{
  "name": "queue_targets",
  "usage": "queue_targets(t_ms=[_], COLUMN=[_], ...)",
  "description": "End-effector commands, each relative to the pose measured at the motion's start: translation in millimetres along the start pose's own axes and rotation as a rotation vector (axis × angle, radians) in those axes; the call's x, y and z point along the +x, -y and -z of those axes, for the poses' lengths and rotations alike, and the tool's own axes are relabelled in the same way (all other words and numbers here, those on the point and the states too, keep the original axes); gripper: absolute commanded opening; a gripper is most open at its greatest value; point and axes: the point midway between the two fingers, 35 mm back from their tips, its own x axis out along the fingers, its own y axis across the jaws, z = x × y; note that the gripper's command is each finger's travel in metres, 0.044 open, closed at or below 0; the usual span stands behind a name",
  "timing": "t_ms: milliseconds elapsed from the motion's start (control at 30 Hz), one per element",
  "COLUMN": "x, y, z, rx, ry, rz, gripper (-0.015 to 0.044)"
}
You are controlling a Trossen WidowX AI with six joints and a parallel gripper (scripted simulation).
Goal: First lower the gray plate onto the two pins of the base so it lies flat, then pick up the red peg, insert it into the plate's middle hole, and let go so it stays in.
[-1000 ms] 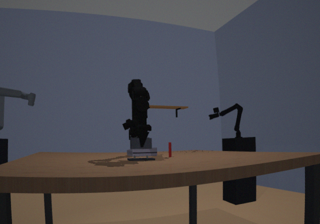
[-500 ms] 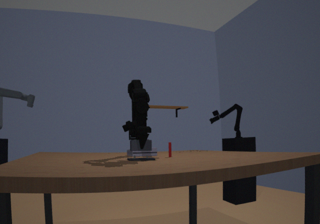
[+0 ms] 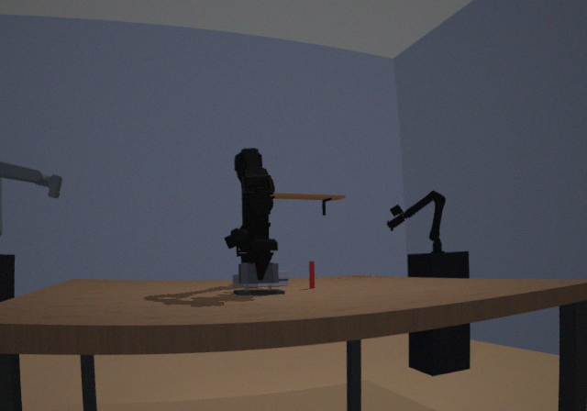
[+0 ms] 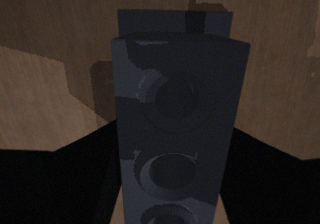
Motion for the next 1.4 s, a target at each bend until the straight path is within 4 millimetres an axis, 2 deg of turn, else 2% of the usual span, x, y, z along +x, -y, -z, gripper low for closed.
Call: queue_targets(t_ms=[0,167,433,967,1000,1167,1233,1367], x=[9.2,14.8,10.7,10.7,10.7,10.7,1.6,-56.3], y=[1.6,1.8,0.8,0.8,0.8,0.8,-1.1,-5.9], z=[-0.5,-0.5,0.1,0.1,0.1,0.1,-0.1,-0.3], rx=[-0.003,-0.003,0.000,0.000,0.000,0.000,-0.003,-0.015], ry=[0.003,0.003,0.000,0.000,0.000,0.000,0.001,0.005], rz=[0.007,0.007,0.003,0.003,0.003,0.003,0.003,0.001], gripper=[0.0000,0.0000,0.0000,0.0420,0.0440,0.0440,0.0440,0.0440])
